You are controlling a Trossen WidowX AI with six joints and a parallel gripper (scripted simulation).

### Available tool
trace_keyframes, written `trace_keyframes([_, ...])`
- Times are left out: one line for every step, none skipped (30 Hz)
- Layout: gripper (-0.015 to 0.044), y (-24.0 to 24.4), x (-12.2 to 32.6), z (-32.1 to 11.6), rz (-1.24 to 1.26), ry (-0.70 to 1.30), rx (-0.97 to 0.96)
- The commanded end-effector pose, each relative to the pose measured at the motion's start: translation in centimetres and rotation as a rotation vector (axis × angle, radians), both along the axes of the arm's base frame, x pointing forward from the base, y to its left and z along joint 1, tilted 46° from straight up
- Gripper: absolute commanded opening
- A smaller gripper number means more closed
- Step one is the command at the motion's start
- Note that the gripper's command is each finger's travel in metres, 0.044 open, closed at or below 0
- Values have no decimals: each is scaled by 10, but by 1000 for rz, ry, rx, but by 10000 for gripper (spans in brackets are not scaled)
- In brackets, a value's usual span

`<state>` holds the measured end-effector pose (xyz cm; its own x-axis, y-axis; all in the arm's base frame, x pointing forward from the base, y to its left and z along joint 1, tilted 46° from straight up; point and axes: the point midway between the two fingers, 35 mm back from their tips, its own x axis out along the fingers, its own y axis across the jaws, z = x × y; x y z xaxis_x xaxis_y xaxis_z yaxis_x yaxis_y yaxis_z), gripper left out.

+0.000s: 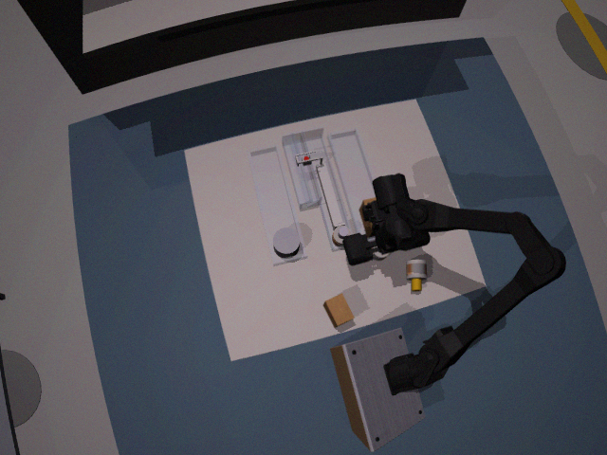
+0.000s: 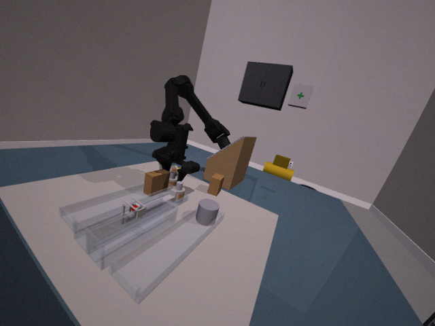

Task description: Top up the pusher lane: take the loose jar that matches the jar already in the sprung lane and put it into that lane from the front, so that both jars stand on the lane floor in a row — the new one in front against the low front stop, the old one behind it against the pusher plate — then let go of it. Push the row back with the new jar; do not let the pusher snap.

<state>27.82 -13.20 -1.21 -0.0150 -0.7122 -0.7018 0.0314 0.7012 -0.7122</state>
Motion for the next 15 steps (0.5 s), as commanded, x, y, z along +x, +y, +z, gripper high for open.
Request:
trace_keyframes([204,-1,0,0,2,3,-3])
trace_keyframes([177,-1,0,0,2,3,-3])
trace_keyframes([171,-1,0,0,2,3,-3])
trace_keyframes([164,-1,0,0,2,3,-3])
trace_keyframes([158,-1,0,0,2,3,-3])
trace_keyframes([151,-1,0,0,2,3,-3])
trace_keyframes([144,-1,0,0,2,3,-3])
trace_keyframes([118,-1,0,0,2,3,-3])
trace_keyframes([92,0,0,1,1,2,-3])
trace_keyframes([65,1,0,3,0,-1,-3])
trace_keyframes([39,4,0,8,-2,-6,-3])
trace_keyframes([13,7,0,13,-4,-12,-4])
trace_keyframes([0,10,0,18,-6,-19,-4])
trace_keyframes([0,13,-1,23,-8,-25,-4])
trace_keyframes([0,16,0,27,-8,-24,-2])
